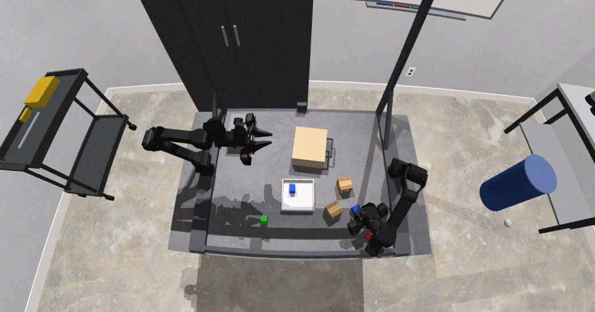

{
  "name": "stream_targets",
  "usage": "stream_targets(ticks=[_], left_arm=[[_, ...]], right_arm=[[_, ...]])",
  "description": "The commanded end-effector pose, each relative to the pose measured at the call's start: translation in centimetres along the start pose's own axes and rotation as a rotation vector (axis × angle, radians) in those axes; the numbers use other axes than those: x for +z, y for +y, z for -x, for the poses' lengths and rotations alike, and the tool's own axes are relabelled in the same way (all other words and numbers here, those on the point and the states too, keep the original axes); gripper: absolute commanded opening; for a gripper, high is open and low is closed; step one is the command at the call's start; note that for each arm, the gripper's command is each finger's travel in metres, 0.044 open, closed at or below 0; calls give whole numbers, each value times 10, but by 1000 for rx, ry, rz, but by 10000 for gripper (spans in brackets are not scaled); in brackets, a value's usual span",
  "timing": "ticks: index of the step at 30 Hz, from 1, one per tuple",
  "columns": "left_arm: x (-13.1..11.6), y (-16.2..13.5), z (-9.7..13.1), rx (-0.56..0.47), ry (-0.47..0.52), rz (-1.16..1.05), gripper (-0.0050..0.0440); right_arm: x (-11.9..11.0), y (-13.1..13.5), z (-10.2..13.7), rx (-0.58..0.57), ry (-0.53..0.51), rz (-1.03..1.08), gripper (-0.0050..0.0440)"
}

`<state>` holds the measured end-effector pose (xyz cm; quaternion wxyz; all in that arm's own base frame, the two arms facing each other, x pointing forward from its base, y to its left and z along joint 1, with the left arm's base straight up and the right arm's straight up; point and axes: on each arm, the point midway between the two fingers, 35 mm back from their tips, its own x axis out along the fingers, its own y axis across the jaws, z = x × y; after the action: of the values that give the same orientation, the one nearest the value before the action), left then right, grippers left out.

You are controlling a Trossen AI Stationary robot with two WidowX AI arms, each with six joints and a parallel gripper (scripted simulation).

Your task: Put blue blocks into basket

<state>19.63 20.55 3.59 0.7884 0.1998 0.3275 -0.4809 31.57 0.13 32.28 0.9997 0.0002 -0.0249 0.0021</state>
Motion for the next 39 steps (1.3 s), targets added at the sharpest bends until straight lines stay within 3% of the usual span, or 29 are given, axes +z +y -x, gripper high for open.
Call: stream_targets(ticks=[1, 9, 14, 15, 31, 39], left_arm=[[6, 4, -3, 16, 15, -19, 225], [6, 4, -15, 19, 15, -20, 225], [5, 5, -10, 26, 18, -18, 225], [5, 5, -10, 25, 18, -18, 0], [4, 4, -11, 17, 14, -16, -2], [15, 6, 2, 27, 23, -23, -13]], right_arm=[[20, 0, 4, -3, -50, 2, 136], [20, 0, 4, -3, -50, 2, 136], [20, 0, 4, -3, -50, 2, 136], [20, 0, 4, -3, -50, 2, 136], [20, 0, 4, -3, -50, 2, 136], [20, 0, 4, -3, -50, 2, 136]])
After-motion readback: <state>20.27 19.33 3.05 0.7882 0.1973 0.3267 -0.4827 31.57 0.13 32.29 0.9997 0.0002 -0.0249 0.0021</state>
